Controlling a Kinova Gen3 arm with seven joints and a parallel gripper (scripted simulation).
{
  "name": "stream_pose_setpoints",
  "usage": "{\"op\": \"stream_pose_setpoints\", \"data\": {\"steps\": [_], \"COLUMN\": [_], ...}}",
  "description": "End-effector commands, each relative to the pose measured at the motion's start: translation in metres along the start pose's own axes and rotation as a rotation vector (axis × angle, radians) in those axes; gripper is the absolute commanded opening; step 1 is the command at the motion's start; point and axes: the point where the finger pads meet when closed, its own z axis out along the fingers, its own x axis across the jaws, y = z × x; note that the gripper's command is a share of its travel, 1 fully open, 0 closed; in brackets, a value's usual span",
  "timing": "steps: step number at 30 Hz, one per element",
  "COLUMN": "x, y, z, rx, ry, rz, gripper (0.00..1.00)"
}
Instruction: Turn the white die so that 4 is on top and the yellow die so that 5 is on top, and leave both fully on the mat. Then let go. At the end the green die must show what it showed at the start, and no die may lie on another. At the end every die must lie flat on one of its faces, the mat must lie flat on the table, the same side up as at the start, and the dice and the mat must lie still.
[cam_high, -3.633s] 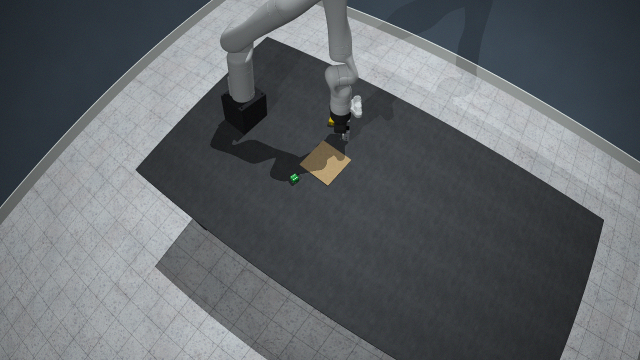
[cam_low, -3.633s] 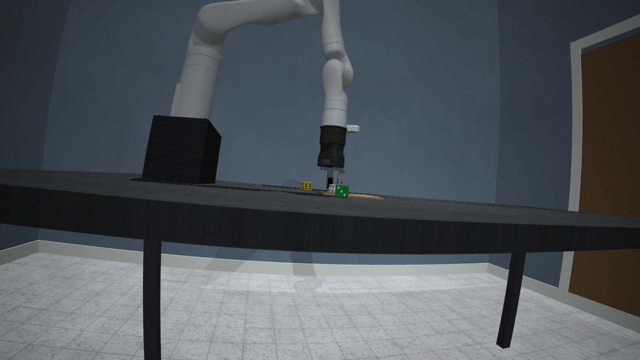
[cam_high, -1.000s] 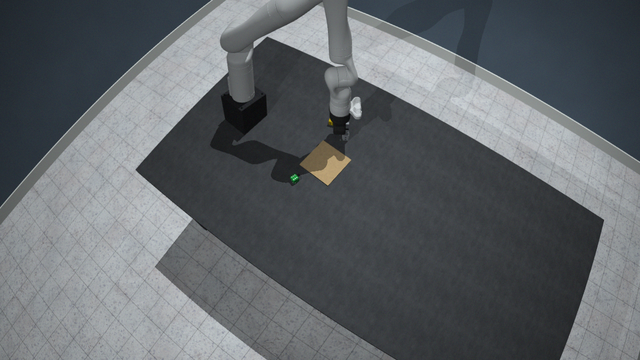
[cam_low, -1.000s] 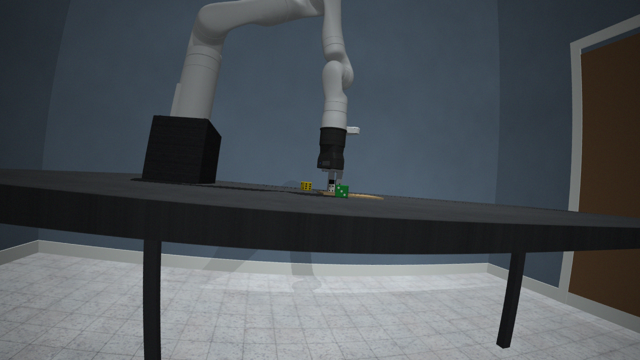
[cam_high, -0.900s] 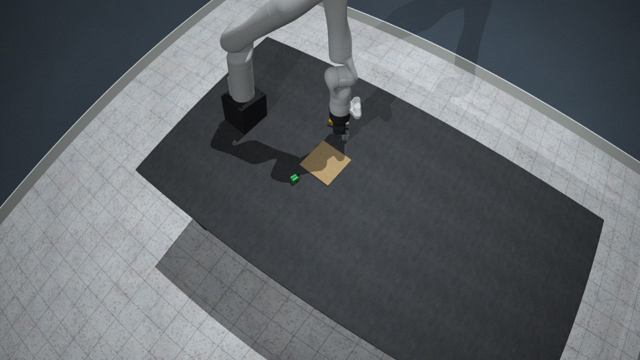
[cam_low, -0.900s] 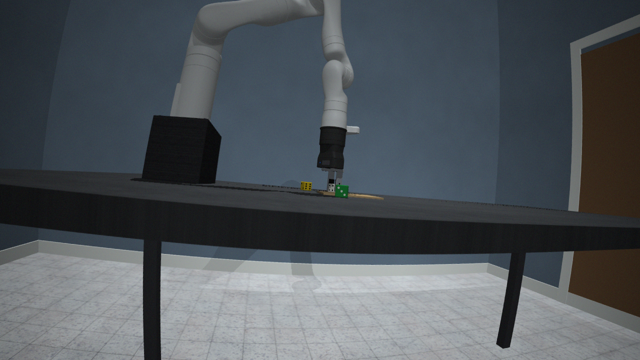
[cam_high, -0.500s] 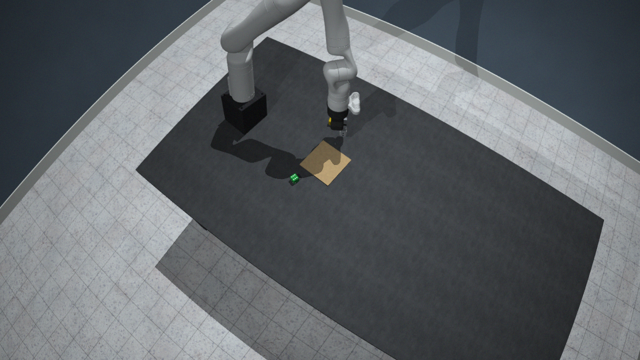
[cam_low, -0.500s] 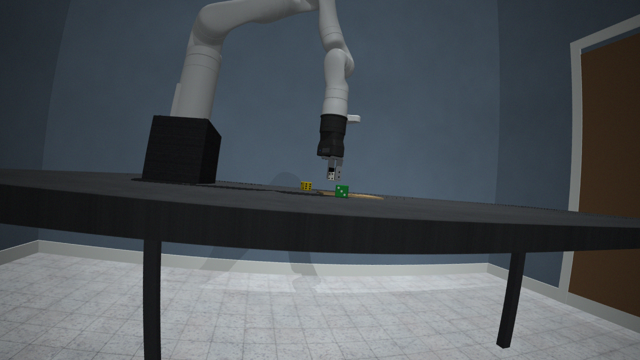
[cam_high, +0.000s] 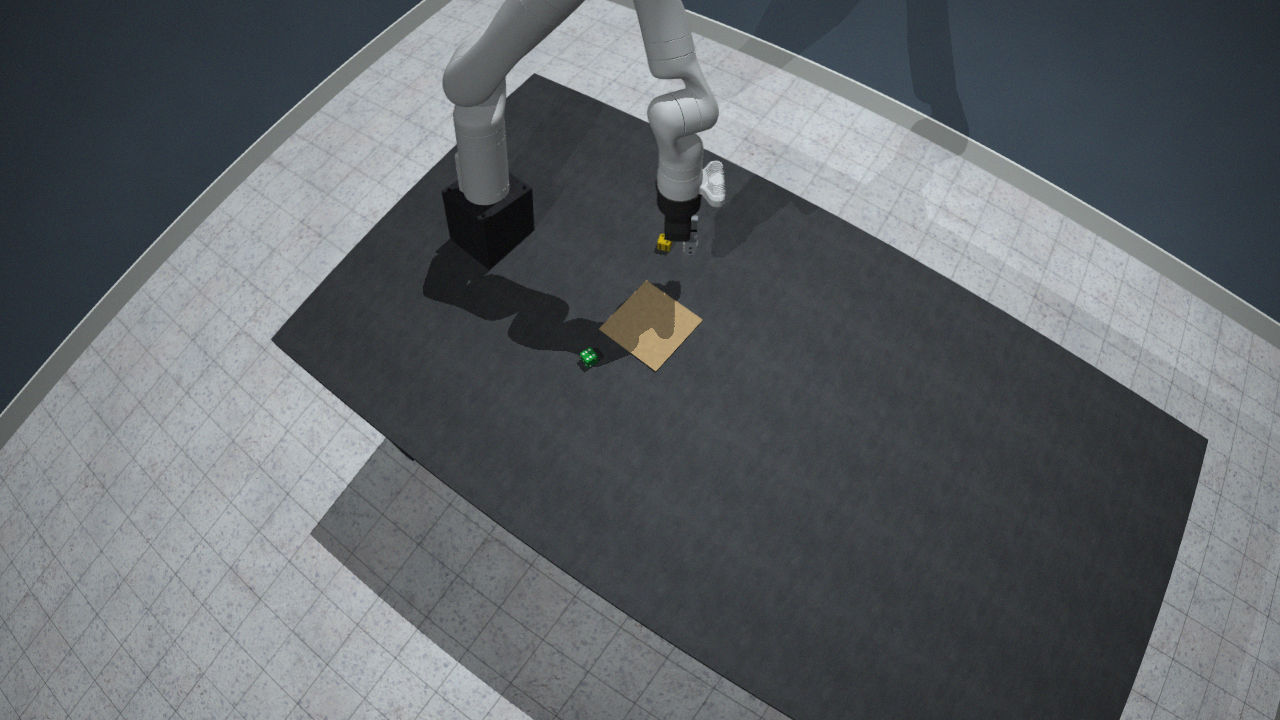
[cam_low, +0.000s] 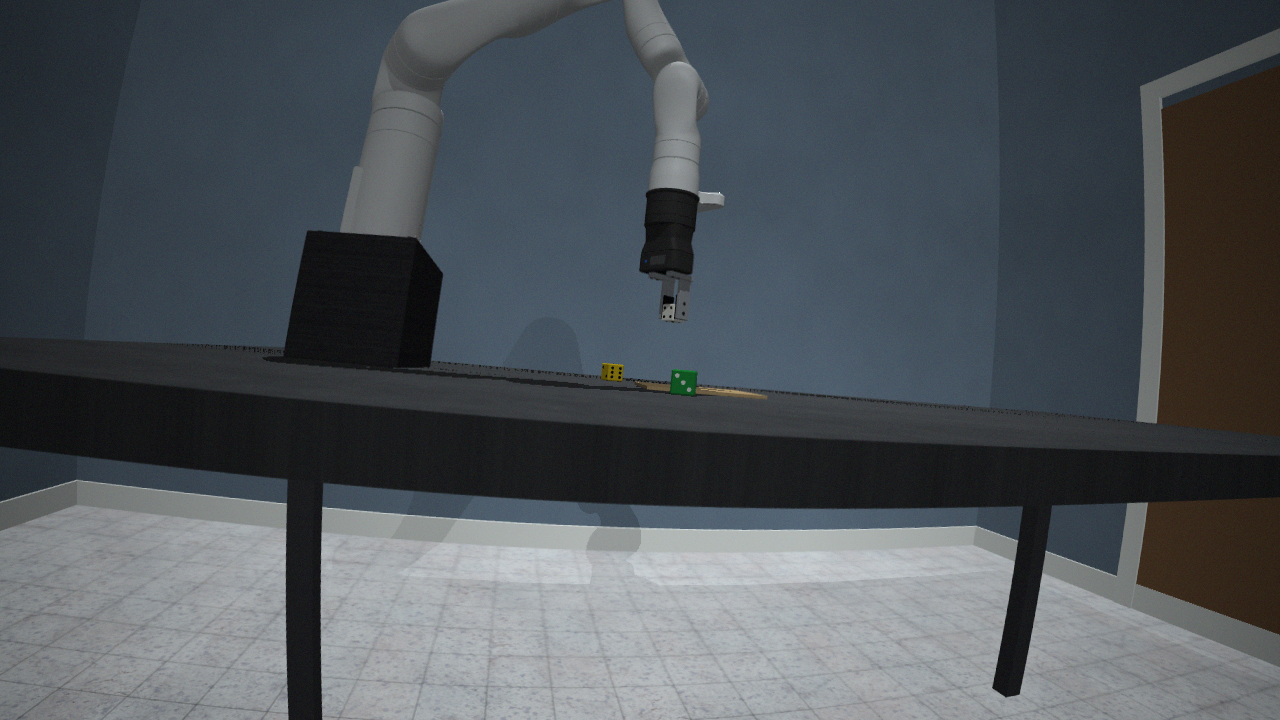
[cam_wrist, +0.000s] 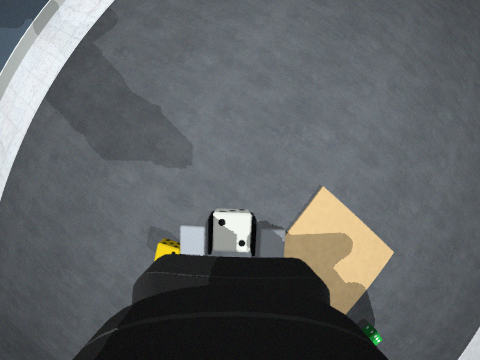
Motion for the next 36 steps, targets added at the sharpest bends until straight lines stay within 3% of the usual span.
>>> {"op": "stream_pose_setpoints", "data": {"steps": [1,27,36], "x": [-0.0029,-0.0021,-0.0001], "y": [-0.0051,-0.0051,-0.0049], "z": [-0.0060,-0.0055,-0.0042], "rx": [0.012,0.010,0.006], "ry": [0.001,0.000,-0.002], "rz": [-0.008,0.024,0.109], "gripper": [0.49,0.49,0.49]}}
